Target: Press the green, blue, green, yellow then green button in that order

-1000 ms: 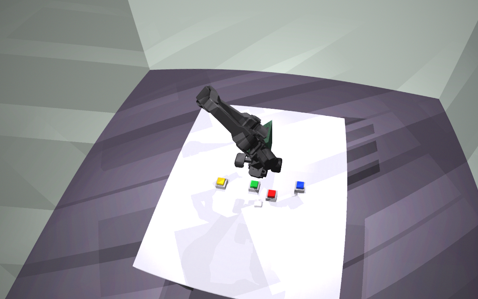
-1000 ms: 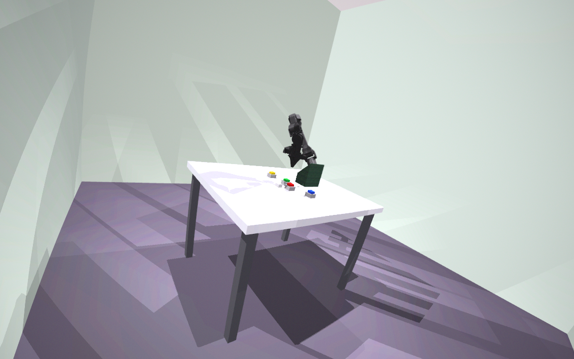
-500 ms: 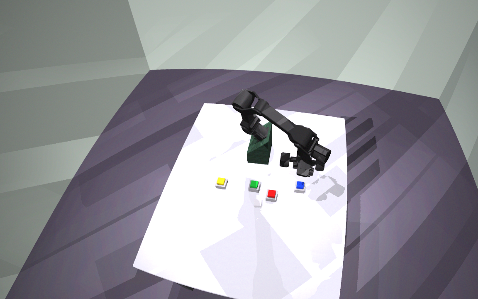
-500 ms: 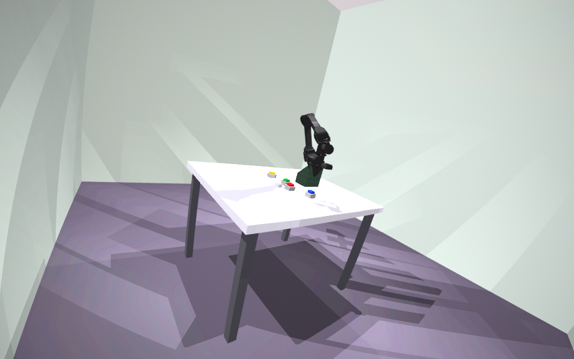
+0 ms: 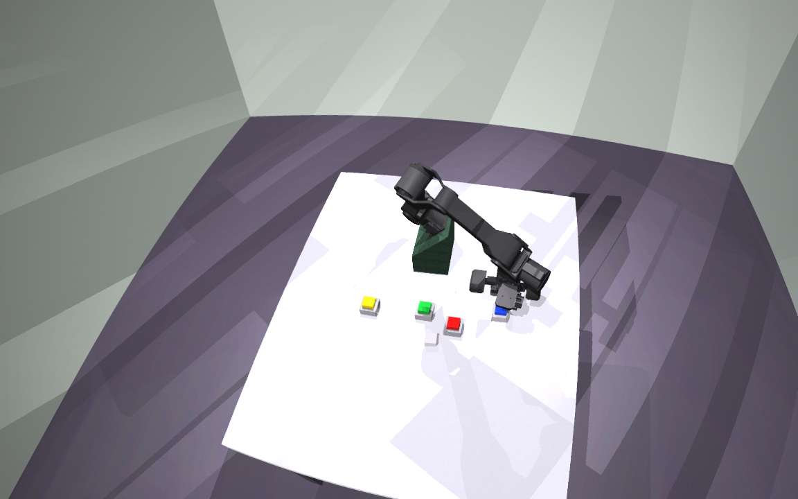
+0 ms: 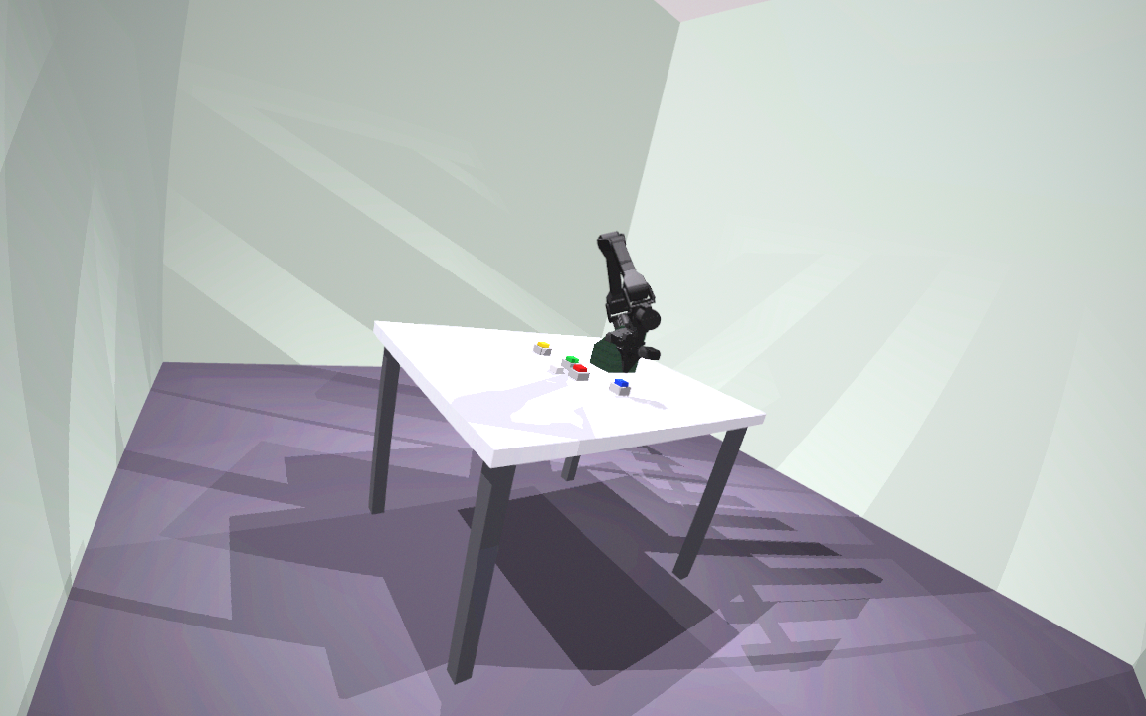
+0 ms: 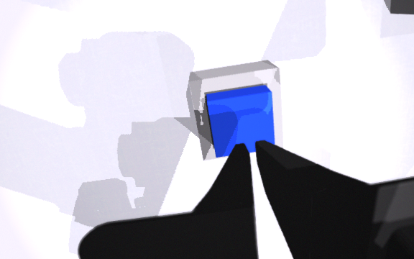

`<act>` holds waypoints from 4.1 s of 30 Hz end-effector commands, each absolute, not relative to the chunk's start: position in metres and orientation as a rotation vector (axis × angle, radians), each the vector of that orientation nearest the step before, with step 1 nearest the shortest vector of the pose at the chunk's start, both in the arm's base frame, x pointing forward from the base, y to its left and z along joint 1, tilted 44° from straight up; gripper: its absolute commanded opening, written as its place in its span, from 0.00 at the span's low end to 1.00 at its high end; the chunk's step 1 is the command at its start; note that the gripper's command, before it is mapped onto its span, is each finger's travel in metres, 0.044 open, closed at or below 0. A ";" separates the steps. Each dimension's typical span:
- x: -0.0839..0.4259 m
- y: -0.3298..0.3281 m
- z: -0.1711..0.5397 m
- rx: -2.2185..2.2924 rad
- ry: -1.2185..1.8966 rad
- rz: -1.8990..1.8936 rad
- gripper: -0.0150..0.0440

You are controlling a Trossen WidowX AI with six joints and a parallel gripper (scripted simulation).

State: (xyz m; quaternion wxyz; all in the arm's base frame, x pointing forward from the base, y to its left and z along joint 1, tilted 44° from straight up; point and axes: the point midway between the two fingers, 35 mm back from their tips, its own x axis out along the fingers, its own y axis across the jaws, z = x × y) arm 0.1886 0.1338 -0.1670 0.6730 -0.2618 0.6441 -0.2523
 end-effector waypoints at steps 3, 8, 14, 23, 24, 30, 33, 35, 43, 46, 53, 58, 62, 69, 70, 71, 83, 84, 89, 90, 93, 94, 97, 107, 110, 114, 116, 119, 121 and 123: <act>0.189 0.127 -0.174 -0.595 1.449 -0.566 0.29; 0.190 0.121 -0.180 -0.595 1.449 -0.567 0.29; 0.190 0.114 -0.187 -0.595 1.449 -0.567 0.29; 0.190 0.109 -0.192 -0.596 1.448 -0.567 0.29; 0.190 0.109 -0.192 -0.596 1.448 -0.567 0.29; 0.190 0.109 -0.192 -0.596 1.448 -0.567 0.29; 0.190 0.109 -0.192 -0.596 1.448 -0.567 0.29; 0.190 0.109 -0.192 -0.596 1.448 -0.567 0.29; 0.189 0.133 -0.167 -0.595 1.449 -0.566 0.29; 0.189 0.133 -0.167 -0.595 1.449 -0.566 0.29; 0.186 0.175 -0.122 -0.594 1.451 -0.565 0.29; 0.190 0.170 -0.114 -0.593 1.452 -0.562 0.29; 0.212 0.136 -0.071 -0.588 1.455 -0.550 0.29; 0.224 0.059 -0.003 -0.595 1.451 -0.557 0.29; 0.222 0.048 0.005 -0.597 1.450 -0.561 0.29; 0.220 0.036 0.013 -0.600 1.450 -0.566 0.29; 0.219 -0.008 -0.006 -0.604 1.449 -0.573 0.29; 0.219 -0.017 -0.015 -0.605 1.448 -0.574 0.29; 0.218 -0.024 -0.021 -0.606 1.448 -0.576 0.29; 0.218 -0.024 -0.021 -0.606 1.448 -0.576 0.29; 0.218 -0.027 -0.024 -0.606 1.448 -0.576 0.29; 0.219 -0.028 -0.025 -0.606 1.448 -0.576 0.29; 0.219 -0.031 -0.029 -0.606 1.448 -0.576 0.29; 0.219 -0.043 -0.041 -0.607 1.448 -0.577 0.29; 0.219 -0.046 -0.044 -0.607 1.448 -0.577 0.29; 0.219 -0.047 -0.044 -0.608 1.448 -0.577 0.29; 0.219 -0.047 -0.044 -0.608 1.448 -0.577 0.29; 0.219 -0.047 -0.044 -0.608 1.448 -0.577 0.29; 0.219 -0.047 -0.044 -0.608 1.448 -0.577 0.29; 0.219 -0.047 -0.044 -0.608 1.448 -0.577 0.29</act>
